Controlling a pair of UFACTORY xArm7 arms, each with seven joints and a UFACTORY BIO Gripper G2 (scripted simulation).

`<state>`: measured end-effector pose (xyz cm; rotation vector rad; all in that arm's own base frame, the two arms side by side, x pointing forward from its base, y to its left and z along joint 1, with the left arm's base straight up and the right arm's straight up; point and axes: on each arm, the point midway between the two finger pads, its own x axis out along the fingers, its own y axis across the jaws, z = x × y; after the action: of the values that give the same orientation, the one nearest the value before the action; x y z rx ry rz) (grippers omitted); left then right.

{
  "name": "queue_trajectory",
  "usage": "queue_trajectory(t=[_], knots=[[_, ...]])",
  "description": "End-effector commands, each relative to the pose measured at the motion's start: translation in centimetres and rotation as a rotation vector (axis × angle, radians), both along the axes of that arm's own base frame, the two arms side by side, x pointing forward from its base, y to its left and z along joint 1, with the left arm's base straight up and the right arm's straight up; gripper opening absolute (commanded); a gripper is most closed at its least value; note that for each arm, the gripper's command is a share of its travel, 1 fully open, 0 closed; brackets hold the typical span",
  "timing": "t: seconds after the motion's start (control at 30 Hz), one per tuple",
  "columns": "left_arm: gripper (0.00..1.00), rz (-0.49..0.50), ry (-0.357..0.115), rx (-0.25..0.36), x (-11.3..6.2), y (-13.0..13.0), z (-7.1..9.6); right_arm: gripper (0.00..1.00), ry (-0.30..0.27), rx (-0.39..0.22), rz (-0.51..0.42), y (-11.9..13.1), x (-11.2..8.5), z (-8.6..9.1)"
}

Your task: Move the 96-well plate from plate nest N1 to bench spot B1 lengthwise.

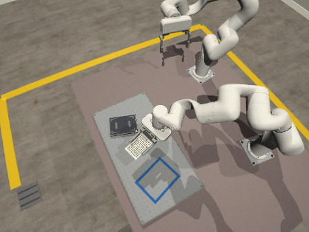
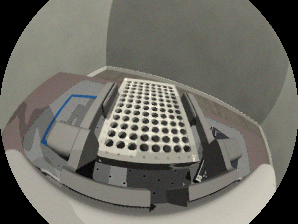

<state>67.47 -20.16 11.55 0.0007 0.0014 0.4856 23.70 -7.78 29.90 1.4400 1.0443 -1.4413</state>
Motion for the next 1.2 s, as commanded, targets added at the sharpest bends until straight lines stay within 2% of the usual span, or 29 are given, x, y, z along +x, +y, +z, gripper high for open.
queue_trajectory(t=[0.0, 1.17], knots=[[0.0, 0.001, -0.006, -0.002, -0.2, 1.3, 0.3, 1.0, -0.002, -0.002, 0.0, 0.0, 0.0, 0.1], [0.0, 0.001, -0.006, -0.001, -2.9, 11.3, -0.1, 1.0, -0.002, -0.002, 0.0, 0.0, 0.0, 0.1]])
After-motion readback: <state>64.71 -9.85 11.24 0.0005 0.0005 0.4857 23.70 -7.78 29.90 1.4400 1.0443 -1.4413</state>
